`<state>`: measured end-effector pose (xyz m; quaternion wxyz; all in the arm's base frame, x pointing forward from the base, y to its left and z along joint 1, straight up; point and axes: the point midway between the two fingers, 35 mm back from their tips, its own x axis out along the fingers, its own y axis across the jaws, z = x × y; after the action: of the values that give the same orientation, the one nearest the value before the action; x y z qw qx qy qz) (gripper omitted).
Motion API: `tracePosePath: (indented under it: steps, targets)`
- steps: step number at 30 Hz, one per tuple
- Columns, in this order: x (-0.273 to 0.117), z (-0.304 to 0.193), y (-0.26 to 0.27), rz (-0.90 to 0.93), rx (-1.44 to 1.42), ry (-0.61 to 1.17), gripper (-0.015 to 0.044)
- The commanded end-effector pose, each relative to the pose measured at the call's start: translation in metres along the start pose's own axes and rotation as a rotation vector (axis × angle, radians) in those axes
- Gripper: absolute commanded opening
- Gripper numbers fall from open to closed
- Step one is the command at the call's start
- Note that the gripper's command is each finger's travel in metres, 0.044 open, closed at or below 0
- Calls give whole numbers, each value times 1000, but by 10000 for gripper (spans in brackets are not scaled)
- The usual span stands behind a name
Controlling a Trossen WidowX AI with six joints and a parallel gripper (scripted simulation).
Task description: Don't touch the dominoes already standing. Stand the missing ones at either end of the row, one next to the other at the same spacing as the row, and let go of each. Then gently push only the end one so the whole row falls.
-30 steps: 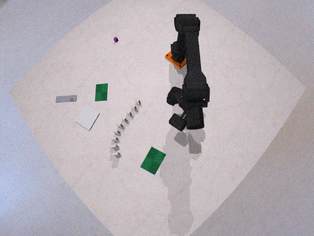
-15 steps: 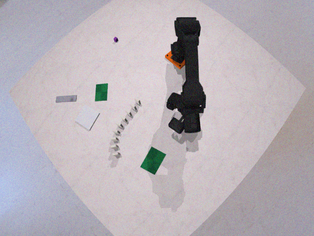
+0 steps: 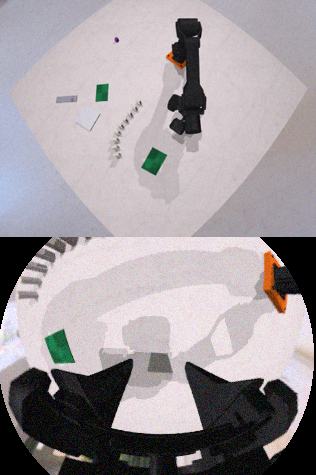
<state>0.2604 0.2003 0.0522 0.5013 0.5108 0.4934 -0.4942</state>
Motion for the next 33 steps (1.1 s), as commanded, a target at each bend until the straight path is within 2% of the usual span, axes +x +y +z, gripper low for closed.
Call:
tracePosePath:
  steps: [1, 6, 16, 18, 26, 33]
  targets:
    - [1, -1, 0, -2, 7, 4, 230]
    - [1, -1, 0, -2, 7, 4, 107]
    - [-1, -1, 0, -2, 6, 4, 107]
    - [-18, -3, 3, -2, 6, 4, 107]
    - [-125, -1, 2, 0, 1, 0, 107]
    - [-133, 1, 0, 0, 0, 0, 107]
